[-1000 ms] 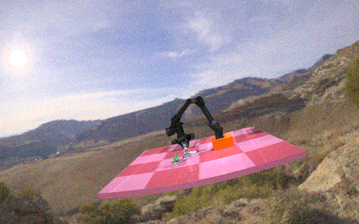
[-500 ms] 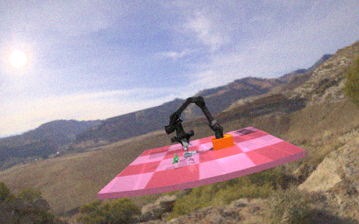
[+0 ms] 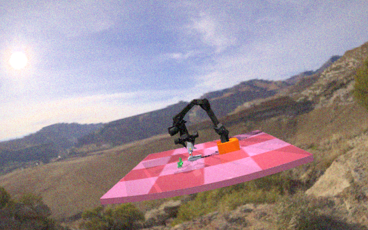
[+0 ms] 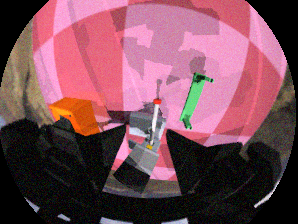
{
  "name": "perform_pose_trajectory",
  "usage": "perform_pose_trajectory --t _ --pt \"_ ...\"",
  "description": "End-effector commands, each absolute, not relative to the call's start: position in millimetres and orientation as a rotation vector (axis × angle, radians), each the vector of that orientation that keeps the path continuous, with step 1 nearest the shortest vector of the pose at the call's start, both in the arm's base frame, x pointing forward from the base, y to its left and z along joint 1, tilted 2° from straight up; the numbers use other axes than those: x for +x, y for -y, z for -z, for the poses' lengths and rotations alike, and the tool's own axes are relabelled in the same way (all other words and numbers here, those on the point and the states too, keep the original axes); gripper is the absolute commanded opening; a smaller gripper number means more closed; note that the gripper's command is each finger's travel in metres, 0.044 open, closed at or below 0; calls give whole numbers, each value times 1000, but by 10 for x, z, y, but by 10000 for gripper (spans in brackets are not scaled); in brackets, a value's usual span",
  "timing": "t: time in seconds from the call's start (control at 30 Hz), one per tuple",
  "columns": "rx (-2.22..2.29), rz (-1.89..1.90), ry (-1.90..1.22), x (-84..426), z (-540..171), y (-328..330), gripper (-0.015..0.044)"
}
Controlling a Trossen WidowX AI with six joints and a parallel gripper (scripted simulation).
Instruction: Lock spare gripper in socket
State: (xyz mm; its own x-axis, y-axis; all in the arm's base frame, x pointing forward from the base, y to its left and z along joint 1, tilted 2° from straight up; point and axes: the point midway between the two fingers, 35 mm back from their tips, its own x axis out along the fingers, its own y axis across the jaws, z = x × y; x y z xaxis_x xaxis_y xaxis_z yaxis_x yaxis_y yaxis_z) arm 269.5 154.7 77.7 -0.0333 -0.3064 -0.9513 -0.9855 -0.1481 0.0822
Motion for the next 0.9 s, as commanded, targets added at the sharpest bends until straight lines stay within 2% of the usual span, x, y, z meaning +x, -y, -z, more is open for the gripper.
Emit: perform_pose_trajectory --t 0.0,0.1,0.13,0.87 --pt "-1532 -1213 -1401 2694 -775 -1541 358" --pt "-1532 -1213 -1401 2694 -775 -1541 436" --pt "-1532 -1213 -1401 2694 -775 -1541 440" --pt "-1532 -1213 -1401 2694 -775 -1541 440"
